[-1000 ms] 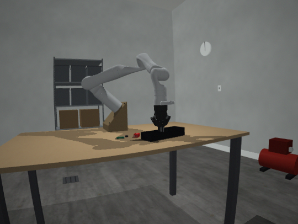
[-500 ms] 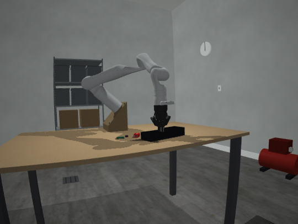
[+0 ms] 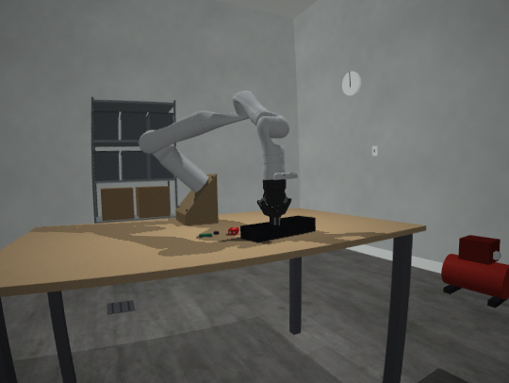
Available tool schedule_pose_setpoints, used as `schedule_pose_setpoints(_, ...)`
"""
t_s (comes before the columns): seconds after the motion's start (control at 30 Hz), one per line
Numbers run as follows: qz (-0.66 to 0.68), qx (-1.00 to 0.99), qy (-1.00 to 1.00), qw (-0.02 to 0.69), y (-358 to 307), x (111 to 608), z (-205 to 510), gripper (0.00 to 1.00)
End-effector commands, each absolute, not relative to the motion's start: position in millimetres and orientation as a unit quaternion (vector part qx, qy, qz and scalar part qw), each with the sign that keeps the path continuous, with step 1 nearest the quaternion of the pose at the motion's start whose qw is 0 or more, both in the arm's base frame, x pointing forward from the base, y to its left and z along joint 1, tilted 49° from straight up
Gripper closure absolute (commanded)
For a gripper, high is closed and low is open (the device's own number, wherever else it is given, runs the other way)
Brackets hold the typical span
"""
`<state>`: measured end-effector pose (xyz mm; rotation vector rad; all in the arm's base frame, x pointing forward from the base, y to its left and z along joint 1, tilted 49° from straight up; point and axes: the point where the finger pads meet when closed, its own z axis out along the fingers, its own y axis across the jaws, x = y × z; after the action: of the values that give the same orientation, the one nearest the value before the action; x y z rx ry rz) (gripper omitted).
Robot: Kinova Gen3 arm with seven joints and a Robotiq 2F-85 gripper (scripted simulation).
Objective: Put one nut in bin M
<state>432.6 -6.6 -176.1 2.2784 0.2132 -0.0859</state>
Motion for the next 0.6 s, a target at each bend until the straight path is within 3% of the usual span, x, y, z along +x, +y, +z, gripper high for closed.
schedule_pose_setpoints(0.0,-0.034,0.906,0.085,0.412,-6.9,432.5,-176.6,0.91)
schedule_pose_setpoints(0.57,-0.035,0.906,0.084,0.414,-1.8,431.9,-170.1,0.91)
